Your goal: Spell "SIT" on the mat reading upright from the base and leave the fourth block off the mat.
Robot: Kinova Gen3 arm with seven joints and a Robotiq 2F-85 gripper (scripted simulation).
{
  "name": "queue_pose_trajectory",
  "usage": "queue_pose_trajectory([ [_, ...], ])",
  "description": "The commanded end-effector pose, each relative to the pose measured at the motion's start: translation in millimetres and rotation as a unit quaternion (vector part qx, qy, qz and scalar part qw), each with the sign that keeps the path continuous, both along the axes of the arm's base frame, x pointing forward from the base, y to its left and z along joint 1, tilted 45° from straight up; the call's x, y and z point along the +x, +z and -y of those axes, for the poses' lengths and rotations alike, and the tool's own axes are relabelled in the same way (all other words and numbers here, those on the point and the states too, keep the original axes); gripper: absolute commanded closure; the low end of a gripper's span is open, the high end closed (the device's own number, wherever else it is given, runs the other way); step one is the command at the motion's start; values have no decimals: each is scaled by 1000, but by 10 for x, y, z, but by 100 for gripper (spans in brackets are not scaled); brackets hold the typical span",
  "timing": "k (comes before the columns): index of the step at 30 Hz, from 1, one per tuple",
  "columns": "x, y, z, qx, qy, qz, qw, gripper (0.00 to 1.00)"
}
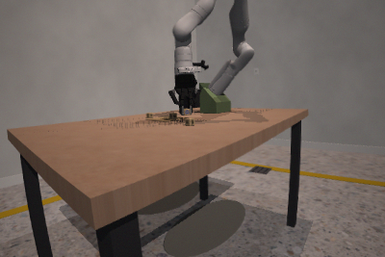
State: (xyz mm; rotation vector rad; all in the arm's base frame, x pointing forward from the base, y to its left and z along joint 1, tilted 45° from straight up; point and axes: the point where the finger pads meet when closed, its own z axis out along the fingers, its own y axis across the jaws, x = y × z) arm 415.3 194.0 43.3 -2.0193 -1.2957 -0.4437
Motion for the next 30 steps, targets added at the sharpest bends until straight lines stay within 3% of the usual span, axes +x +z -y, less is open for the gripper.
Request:
queue_pose_trajectory([
  [1,76,169,159,-2,-5,9,1000,79],
  [10,103,502,489,-2,-5,9,1000,79],
  [24,103,508,505,-2,-5,9,1000,79],
  [30,94,414,613,-2,10,24,1000,79],
])
